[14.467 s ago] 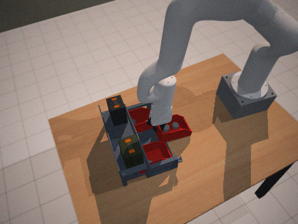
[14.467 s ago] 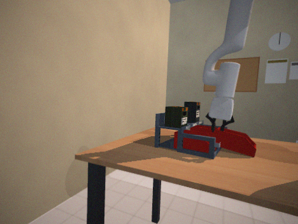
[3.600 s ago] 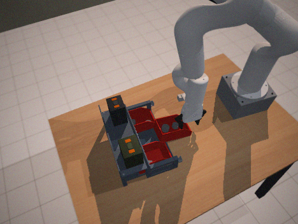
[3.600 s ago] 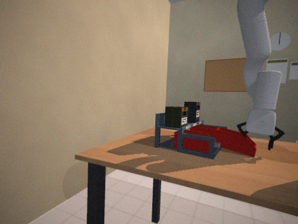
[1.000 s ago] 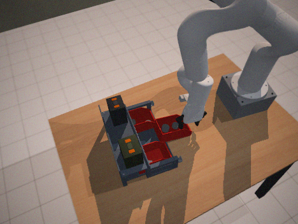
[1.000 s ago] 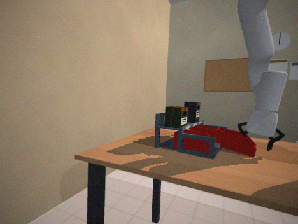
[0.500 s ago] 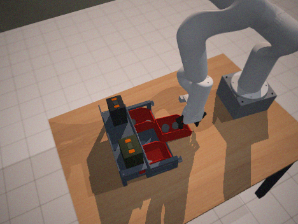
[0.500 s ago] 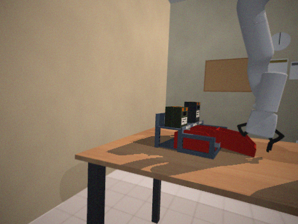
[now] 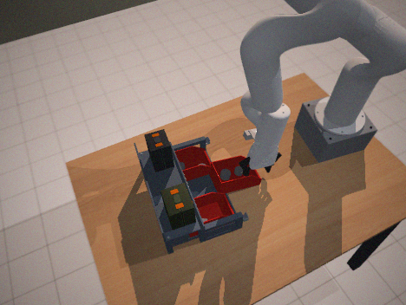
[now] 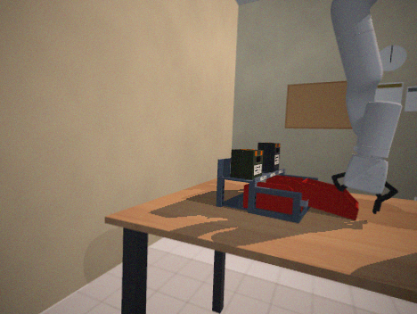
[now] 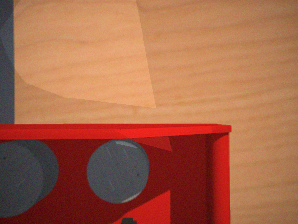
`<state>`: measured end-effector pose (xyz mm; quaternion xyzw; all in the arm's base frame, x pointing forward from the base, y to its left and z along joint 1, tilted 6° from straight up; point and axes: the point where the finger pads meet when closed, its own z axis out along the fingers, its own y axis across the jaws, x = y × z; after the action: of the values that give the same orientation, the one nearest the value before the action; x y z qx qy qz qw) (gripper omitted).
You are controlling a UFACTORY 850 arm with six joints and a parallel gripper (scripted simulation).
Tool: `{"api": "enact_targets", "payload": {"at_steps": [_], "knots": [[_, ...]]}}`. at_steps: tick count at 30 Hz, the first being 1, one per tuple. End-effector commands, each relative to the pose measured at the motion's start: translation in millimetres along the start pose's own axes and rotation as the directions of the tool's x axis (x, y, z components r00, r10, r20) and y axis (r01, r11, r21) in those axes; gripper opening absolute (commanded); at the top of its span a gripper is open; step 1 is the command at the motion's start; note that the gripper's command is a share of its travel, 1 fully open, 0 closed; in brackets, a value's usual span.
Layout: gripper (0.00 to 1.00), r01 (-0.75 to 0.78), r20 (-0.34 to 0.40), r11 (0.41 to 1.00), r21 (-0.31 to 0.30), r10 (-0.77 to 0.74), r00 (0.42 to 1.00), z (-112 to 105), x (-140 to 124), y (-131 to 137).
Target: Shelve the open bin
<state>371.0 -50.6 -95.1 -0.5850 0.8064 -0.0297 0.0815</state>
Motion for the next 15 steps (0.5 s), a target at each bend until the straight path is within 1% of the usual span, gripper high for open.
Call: {"api": "enact_targets", "payload": {"at_steps": [1,12,13,15], "knots": [[1.0,0.0,0.0,1.0,0.001,0.0,1.0,-0.6,-0.1,-0.6],[1.0,0.0,0.0,1.0,0.001,0.0,1.0,-0.6,-0.1,-0.6],[0.0,0.0,0.0,1.0,0.001,0.0,1.0,-0.6,-0.1,-0.6],[0.0,0.0,0.0,1.0,0.001,0.0,1.0,-0.6,-0.1,-0.6]]}}
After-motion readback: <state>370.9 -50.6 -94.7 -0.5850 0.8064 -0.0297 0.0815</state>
